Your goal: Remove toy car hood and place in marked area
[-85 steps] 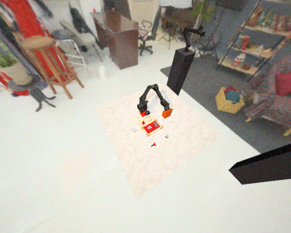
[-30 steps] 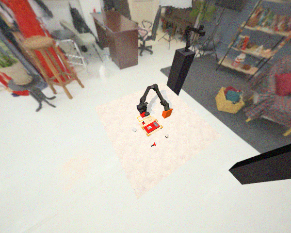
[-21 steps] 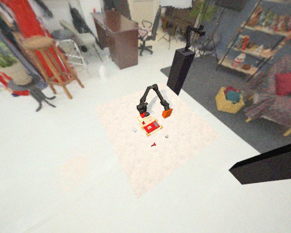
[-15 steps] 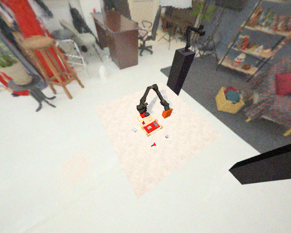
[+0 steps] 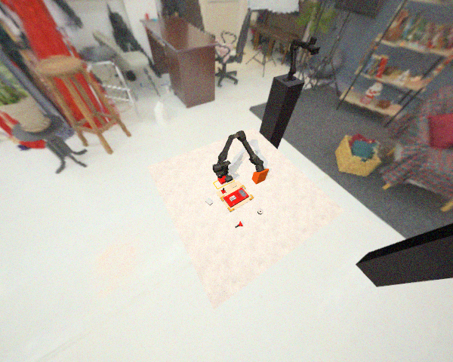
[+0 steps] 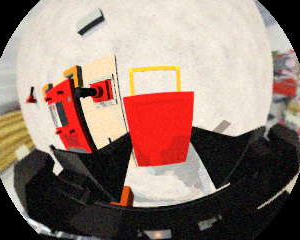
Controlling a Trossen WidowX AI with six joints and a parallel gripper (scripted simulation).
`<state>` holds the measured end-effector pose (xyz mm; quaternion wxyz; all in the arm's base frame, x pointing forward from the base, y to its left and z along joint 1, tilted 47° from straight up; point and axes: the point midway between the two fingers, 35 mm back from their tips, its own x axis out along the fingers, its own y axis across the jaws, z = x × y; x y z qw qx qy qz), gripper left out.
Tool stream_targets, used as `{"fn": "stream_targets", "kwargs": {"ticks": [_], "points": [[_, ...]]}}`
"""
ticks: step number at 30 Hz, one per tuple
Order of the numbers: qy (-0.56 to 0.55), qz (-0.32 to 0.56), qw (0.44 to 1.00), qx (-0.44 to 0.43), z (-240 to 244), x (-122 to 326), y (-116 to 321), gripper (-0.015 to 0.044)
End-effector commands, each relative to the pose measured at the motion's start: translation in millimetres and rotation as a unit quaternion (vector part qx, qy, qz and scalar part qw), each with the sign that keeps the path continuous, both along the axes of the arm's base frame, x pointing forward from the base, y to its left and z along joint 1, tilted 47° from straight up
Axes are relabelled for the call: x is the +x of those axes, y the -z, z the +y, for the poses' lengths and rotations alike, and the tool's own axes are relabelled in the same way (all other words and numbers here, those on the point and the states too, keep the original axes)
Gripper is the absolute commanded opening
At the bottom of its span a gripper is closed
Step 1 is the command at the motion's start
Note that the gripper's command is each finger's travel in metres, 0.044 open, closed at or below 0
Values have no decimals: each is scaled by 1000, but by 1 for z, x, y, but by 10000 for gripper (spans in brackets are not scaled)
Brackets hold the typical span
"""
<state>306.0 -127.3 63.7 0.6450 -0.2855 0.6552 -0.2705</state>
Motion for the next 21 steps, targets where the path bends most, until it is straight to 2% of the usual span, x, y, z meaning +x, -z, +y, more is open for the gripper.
{"fn": "stream_targets", "kwargs": {"ticks": [1,21], "points": [[-1,5,1000,-2,-3,-2,3,0],[-1,5,1000,-3,-12,-4,11,0]]}}
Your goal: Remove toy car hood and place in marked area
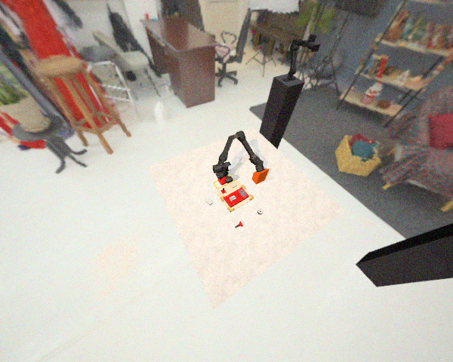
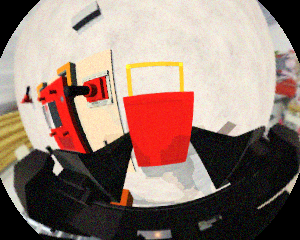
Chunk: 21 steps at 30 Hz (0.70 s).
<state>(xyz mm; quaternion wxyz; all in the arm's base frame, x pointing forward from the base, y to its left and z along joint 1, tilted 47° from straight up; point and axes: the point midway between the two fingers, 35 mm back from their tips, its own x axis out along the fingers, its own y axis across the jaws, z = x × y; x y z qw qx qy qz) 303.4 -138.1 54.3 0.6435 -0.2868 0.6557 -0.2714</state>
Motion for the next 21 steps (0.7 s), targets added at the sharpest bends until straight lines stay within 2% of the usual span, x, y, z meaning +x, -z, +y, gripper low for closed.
{"fn": "stream_targets", "kwargs": {"ticks": [1,21], "points": [[-1,3,1000,-2,-1,-1,2,0],[-1,3,1000,-2,-9,-1,8,0]]}}
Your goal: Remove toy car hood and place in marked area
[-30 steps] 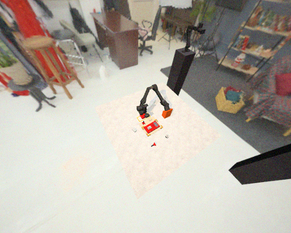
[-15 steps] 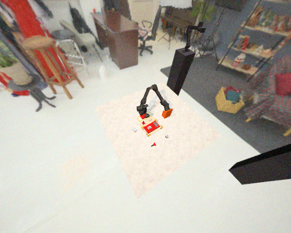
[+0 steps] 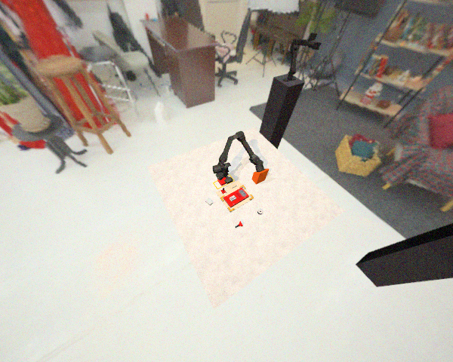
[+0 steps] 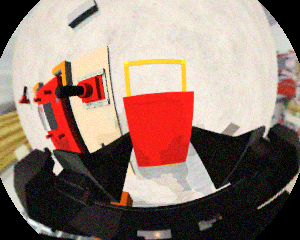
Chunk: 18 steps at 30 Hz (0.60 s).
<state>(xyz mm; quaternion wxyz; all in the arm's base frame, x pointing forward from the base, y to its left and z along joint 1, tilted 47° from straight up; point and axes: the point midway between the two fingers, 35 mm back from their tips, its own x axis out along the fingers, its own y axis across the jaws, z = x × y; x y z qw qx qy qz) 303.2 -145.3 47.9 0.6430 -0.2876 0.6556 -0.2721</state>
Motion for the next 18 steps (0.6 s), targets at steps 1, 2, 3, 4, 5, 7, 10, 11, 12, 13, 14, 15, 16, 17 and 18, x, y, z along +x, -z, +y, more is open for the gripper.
{"fn": "stream_targets", "kwargs": {"ticks": [1,2,3,4,5,7,10,11,12,13,14,15,16,17,18], "points": [[-1,3,1000,-1,-2,-1,2,0],[-1,3,1000,-1,-2,-1,2,0],[-1,3,1000,-1,-2,-1,3,0],[-1,3,1000,-1,-3,-1,3,0],[-1,3,1000,-1,-3,-1,3,0],[-1,3,1000,-1,-4,-1,4,0],[-1,3,1000,-1,-5,-1,5,0],[-1,3,1000,-1,-5,-1,5,0],[-1,3,1000,-1,-6,-1,6,0],[-1,3,1000,-1,-6,-1,6,0],[-1,3,1000,-1,-6,-1,6,0],[-1,3,1000,-1,-7,-1,7,0],[-1,3,1000,-1,-7,-1,7,0],[-1,3,1000,-1,-7,-1,7,0],[-1,3,1000,-1,-8,-1,8,0]]}}
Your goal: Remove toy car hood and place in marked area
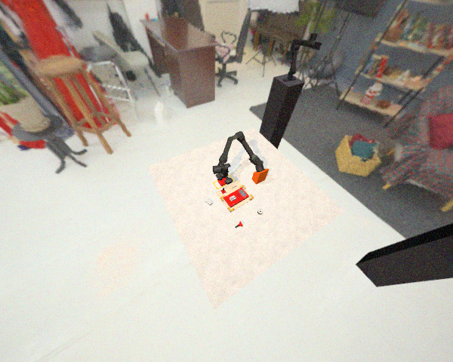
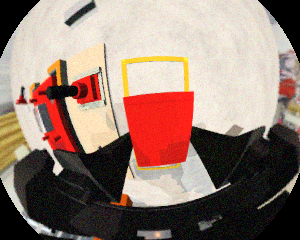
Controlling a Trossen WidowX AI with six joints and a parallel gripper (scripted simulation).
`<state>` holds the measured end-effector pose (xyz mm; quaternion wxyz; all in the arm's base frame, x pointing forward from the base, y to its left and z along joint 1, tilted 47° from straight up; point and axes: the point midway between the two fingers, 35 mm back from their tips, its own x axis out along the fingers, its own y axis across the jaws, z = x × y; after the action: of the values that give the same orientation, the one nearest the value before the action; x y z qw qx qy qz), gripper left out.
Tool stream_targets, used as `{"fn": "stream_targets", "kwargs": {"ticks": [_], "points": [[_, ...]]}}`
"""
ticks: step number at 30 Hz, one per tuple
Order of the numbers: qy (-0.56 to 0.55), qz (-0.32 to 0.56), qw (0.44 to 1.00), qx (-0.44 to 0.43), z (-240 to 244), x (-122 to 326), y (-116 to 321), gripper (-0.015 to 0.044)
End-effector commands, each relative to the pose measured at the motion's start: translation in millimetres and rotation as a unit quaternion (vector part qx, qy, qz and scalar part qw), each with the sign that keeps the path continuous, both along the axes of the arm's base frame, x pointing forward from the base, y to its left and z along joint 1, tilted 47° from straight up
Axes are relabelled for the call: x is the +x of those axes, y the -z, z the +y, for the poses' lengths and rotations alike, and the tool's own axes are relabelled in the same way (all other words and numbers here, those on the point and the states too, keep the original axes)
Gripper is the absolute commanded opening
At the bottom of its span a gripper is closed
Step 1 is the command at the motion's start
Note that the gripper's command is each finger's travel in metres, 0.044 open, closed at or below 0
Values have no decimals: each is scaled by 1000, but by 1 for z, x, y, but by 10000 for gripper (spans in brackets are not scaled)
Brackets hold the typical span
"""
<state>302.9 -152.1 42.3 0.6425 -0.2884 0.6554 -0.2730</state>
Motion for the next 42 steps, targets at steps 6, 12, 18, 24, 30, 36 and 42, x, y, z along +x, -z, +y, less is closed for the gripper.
{"fn": "stream_targets", "kwargs": {"ticks": [6,12,18,24,30,36,42], "points": [[0,0,1000,0,0,0,0,157],[0,0,1000,0,0,0,0,315],[0,0,1000,1,5,1,-4,440],[0,1,1000,0,47,2,-43,440],[0,1,1000,-1,54,1,-49,440],[0,1,1000,-1,54,1,-49,440],[0,1,1000,-1,54,1,-49,440]]}}
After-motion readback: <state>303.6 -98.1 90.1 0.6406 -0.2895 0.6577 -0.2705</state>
